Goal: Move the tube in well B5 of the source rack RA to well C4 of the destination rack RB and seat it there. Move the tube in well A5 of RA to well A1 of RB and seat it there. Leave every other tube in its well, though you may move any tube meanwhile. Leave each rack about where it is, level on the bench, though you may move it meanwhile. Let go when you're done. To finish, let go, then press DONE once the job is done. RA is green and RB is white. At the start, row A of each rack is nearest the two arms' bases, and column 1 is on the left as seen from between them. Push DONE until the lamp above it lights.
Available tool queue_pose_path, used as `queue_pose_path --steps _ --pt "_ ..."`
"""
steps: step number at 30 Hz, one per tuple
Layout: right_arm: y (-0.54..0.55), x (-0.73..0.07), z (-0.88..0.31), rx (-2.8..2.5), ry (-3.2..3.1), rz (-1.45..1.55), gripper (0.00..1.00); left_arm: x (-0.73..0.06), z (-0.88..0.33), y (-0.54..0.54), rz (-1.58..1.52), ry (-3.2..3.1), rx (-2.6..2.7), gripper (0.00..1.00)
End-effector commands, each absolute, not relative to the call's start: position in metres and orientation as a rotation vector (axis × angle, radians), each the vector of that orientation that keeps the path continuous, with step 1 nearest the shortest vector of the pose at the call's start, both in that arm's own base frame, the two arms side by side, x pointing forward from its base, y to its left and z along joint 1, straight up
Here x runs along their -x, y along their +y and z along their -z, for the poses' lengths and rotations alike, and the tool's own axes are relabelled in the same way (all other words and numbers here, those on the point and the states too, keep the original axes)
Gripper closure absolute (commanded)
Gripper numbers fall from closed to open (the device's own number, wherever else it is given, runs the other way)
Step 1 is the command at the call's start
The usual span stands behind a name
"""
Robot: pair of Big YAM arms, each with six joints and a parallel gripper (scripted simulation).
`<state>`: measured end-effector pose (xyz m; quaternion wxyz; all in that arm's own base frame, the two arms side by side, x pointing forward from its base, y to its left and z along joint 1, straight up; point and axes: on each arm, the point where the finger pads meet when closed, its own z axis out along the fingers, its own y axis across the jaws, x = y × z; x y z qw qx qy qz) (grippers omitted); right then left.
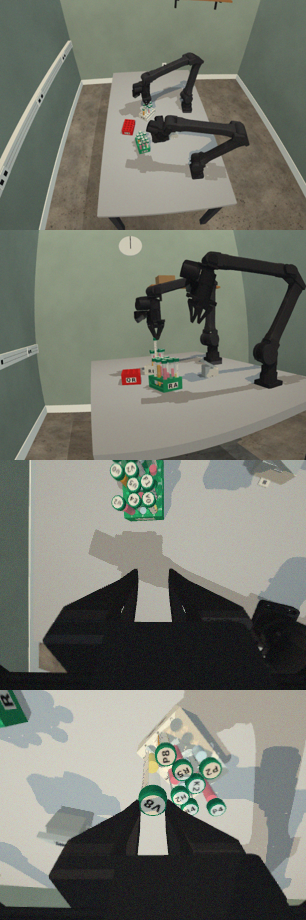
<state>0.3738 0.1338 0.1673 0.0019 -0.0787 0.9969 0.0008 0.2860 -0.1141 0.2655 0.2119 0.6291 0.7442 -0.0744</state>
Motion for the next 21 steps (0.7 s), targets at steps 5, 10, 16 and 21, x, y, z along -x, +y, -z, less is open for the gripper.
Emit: queue_pose_path --steps 5,10,16,21 --pt "0.135 -0.382 -0.165 0.230 3.117 -0.006 1.00 -0.293 -0.281 -0.115 0.181 2.038 -1.734 0.70" --pt "0.136 -0.379 -0.162 0.231 3.123 -0.003 1.00 -0.293 -0.281 -0.115 0.181 2.038 -1.734 0.70" --pt "0.141 -0.382 -0.164 0.236 3.109 -0.010 1.00 -0.293 -0.281 -0.115 0.181 2.038 -1.734 0.70" --pt "0.141 -0.377 -0.158 0.243 3.123 -0.003 1.00 -0.293 -0.281 -0.115 0.181 2.038 -1.734 0.70"
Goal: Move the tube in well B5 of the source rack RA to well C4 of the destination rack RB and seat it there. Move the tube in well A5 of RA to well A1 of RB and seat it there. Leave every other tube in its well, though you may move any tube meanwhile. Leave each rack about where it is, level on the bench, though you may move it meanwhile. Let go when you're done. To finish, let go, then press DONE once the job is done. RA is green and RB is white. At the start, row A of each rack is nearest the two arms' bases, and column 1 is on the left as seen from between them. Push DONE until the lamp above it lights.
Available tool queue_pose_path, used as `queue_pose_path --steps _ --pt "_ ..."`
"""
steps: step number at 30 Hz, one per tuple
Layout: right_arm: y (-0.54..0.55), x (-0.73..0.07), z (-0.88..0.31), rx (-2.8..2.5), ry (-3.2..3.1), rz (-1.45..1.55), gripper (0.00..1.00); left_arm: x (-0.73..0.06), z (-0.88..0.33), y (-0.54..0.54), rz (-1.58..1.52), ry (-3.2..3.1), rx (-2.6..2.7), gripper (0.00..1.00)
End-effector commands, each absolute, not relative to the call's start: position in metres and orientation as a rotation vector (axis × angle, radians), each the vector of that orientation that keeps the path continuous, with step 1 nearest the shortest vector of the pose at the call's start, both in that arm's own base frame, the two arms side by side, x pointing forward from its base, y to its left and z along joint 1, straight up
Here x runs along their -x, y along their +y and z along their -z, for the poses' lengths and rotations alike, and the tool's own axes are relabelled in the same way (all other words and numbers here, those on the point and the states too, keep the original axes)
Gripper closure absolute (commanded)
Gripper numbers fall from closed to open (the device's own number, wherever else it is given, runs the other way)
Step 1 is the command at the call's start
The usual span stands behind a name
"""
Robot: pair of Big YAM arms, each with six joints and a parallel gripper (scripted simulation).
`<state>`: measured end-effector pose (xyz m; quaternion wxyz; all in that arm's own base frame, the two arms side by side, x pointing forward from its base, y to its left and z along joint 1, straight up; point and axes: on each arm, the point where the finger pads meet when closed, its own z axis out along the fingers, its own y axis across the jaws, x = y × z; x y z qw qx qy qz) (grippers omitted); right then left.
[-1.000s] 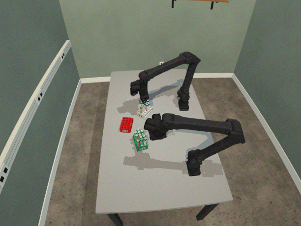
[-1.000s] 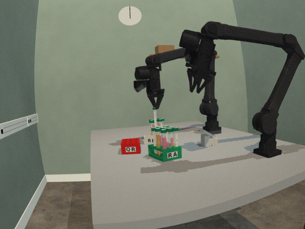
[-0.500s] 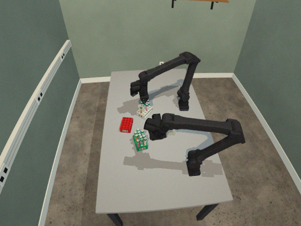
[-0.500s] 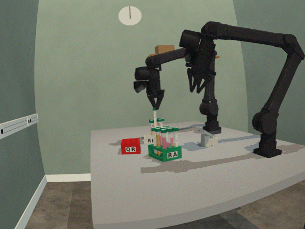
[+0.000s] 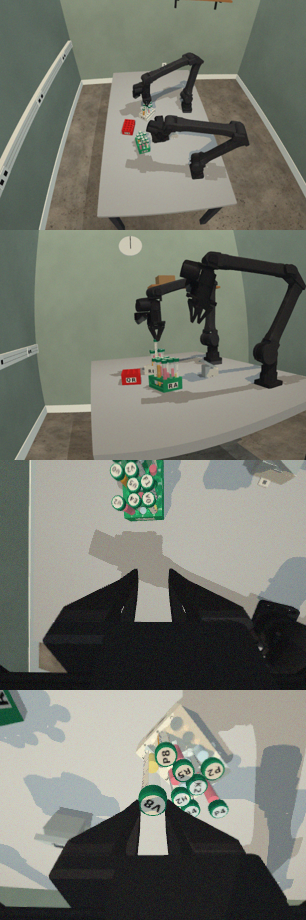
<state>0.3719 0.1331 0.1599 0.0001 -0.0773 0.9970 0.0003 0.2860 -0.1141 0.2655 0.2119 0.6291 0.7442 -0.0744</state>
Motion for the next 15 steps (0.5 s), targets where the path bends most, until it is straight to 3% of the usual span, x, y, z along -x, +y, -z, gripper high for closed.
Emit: queue_pose_path --steps 1,15 --pt "0.1424 -0.3803 -0.1607 0.243 3.113 -0.008 1.00 -0.2928 -0.2813 -0.1155 0.181 2.038 -1.734 0.70" --pt "0.1430 -0.3780 -0.1551 0.243 3.118 -0.006 1.00 -0.2928 -0.2813 -0.1155 0.181 2.038 -1.734 0.70"
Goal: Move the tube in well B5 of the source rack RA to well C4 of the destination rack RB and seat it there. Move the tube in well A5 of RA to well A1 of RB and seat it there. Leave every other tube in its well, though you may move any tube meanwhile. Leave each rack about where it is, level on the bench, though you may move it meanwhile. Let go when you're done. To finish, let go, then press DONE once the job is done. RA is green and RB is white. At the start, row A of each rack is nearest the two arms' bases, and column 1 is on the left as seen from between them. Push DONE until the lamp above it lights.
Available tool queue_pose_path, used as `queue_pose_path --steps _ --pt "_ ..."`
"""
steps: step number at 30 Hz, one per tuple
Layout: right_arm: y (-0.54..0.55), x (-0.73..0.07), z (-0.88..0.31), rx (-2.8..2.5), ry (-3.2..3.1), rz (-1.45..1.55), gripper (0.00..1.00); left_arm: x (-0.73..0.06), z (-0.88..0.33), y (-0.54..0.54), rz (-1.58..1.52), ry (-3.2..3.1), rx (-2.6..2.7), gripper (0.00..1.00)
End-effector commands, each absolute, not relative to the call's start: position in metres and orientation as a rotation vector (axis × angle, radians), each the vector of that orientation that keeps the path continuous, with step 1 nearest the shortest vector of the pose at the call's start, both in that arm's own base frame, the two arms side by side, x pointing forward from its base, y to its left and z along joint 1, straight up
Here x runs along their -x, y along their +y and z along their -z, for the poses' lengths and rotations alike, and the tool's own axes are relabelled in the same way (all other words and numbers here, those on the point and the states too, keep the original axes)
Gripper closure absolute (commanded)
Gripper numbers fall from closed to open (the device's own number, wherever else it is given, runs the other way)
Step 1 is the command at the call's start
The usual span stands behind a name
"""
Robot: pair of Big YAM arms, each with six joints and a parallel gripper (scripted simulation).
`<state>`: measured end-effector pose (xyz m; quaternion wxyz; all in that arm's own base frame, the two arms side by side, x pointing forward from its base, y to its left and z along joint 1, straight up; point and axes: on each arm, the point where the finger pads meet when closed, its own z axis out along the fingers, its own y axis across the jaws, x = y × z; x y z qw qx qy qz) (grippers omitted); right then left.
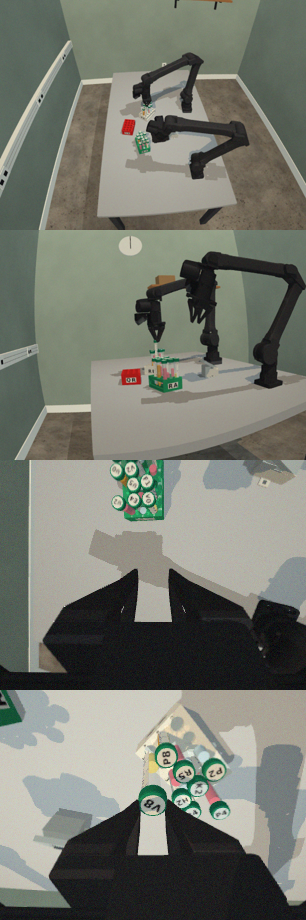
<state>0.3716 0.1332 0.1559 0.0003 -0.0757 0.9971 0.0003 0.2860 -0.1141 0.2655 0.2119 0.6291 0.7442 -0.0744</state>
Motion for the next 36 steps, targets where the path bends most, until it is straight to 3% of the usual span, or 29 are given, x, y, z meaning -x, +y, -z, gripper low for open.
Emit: queue_pose_path --steps 1,36 --pt "0.143 -0.379 -0.155 0.243 3.116 -0.007 1.00 -0.293 -0.281 -0.115 0.181 2.038 -1.734 0.70" --pt "0.143 -0.376 -0.142 0.245 3.123 -0.003 1.00 -0.293 -0.281 -0.115 0.181 2.038 -1.734 0.70"
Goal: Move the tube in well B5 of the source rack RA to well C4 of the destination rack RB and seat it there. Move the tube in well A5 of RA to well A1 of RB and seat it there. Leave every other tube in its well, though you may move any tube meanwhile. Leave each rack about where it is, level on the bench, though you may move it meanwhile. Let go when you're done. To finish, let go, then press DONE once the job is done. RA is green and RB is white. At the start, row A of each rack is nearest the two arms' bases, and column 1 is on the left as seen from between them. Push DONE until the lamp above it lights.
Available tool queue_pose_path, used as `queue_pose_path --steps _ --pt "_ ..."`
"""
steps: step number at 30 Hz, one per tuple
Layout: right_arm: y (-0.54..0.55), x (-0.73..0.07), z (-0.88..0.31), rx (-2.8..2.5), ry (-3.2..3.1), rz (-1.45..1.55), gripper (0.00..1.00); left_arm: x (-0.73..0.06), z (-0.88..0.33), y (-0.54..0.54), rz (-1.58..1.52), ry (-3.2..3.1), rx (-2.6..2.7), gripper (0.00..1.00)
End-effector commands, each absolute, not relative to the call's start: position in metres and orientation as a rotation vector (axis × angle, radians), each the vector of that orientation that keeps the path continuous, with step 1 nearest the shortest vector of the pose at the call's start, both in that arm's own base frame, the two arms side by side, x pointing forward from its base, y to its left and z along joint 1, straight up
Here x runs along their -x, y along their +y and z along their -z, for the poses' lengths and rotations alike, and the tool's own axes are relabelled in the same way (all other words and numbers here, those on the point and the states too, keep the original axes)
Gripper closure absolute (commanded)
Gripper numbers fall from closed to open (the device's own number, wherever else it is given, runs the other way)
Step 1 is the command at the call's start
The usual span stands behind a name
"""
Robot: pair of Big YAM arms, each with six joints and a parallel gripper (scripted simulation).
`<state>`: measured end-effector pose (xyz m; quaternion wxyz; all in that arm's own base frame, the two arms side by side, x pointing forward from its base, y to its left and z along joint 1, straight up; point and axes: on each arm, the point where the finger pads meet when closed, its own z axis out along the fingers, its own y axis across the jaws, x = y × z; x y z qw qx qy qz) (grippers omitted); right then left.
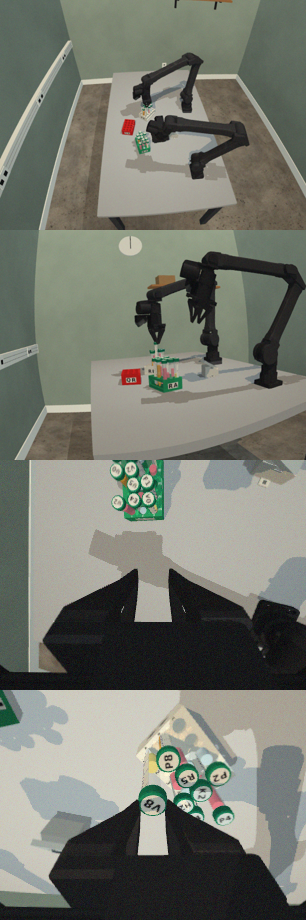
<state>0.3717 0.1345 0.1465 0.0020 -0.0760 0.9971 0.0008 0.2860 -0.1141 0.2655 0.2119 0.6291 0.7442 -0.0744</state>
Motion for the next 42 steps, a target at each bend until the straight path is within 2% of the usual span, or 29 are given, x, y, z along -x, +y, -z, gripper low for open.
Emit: queue_pose_path --steps 1,42 --pt "0.142 -0.373 -0.139 0.246 3.129 0.000 1.00 -0.293 -0.281 -0.115 0.181 2.038 -1.734 0.70" --pt "0.148 -0.386 -0.137 0.243 3.097 -0.015 1.00 -0.293 -0.281 -0.115 0.181 2.038 -1.734 0.70"
